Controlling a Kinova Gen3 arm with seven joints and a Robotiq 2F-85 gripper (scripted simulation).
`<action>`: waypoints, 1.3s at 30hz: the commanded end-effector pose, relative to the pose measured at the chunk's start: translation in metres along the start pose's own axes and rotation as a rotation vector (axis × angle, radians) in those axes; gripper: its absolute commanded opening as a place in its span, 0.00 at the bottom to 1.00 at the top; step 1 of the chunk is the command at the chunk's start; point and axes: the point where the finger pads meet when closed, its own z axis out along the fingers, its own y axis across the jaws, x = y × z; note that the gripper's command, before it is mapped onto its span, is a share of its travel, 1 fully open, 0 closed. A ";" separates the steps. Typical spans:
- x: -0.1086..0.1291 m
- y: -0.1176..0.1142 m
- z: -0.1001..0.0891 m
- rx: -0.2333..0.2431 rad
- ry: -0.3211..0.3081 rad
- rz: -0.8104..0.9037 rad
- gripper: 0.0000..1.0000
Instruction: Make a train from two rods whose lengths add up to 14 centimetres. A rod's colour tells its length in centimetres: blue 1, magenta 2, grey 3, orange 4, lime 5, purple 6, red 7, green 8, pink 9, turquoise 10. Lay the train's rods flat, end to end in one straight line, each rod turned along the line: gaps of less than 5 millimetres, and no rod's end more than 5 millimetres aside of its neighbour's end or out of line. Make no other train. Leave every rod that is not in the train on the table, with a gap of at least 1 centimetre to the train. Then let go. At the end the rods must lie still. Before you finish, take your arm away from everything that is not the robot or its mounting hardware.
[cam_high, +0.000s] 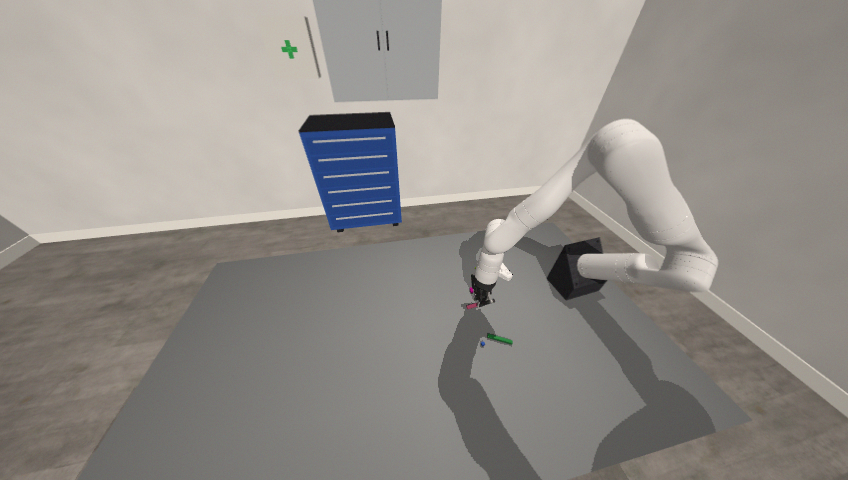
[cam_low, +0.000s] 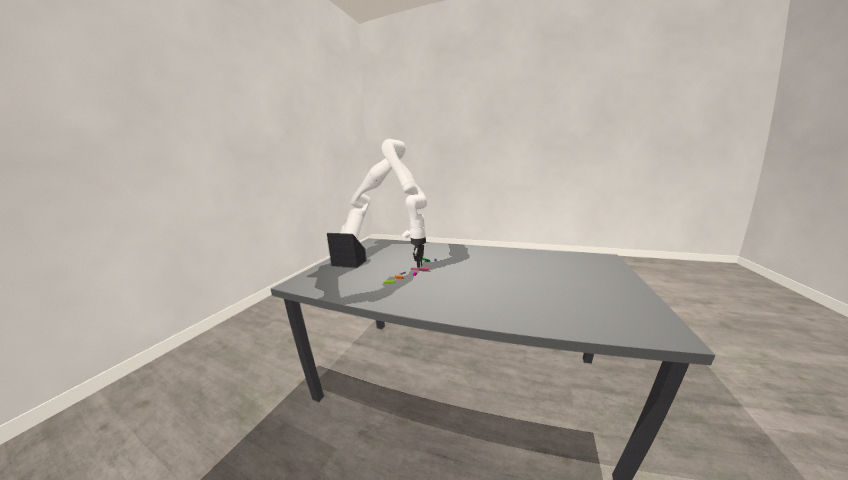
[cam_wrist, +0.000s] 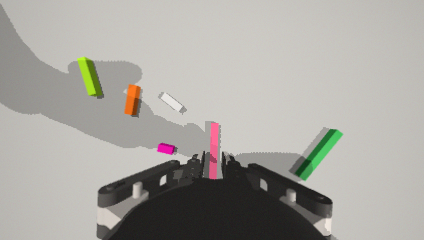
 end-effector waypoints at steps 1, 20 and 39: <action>-0.002 0.000 0.005 0.000 -0.003 -0.009 0.24; -0.001 0.001 0.014 -0.002 0.001 -0.010 0.24; -0.001 0.001 0.014 -0.002 0.001 -0.010 0.24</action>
